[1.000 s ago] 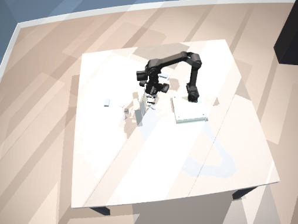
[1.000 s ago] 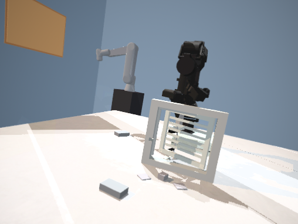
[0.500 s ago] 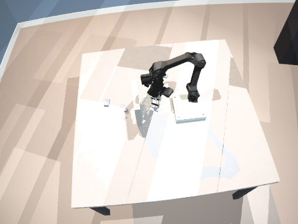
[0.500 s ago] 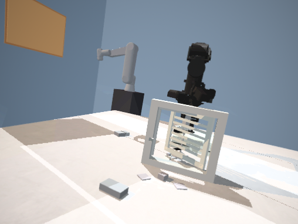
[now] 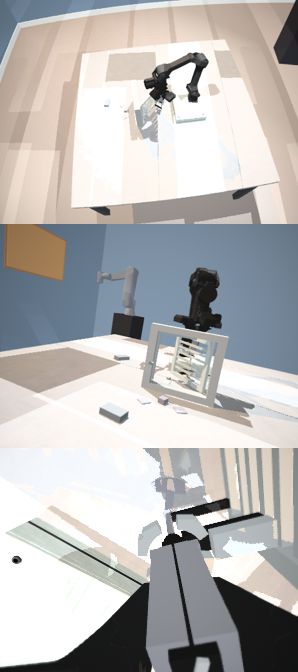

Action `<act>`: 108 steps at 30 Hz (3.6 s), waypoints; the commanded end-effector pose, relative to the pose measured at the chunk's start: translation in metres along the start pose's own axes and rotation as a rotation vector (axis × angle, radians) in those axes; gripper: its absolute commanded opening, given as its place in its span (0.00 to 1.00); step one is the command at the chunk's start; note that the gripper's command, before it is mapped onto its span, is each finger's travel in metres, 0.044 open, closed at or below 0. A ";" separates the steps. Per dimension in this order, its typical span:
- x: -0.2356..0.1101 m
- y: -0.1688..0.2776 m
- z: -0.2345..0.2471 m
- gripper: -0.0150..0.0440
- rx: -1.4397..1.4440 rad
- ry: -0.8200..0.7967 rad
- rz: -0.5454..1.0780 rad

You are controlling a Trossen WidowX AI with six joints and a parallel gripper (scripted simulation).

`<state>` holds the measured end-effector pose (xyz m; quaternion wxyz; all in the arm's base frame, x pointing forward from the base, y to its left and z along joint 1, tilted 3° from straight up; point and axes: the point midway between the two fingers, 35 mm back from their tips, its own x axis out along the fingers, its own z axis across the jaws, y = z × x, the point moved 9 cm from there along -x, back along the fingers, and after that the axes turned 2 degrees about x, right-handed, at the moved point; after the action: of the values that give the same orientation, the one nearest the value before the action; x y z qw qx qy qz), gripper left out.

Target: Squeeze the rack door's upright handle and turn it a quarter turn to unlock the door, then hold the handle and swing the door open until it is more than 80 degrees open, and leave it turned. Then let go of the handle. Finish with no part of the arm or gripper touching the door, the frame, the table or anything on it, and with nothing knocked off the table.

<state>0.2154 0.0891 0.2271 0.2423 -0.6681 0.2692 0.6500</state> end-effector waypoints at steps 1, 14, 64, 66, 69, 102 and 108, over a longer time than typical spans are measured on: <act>0.000 -0.001 0.006 0.30 0.059 0.002 -0.010; 0.000 -0.008 0.031 0.30 0.221 -0.001 -0.011; -0.002 -0.064 0.108 0.30 0.817 -0.014 -0.011; -0.002 -0.064 0.108 0.30 0.817 -0.014 -0.011; -0.002 -0.064 0.108 0.30 0.817 -0.014 -0.011; -0.022 -0.065 0.108 0.76 0.817 -0.014 -0.011; -0.029 -0.065 0.108 0.76 0.817 -0.014 -0.011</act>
<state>0.1789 0.2112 0.2470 0.4921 -0.5136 0.4993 0.4948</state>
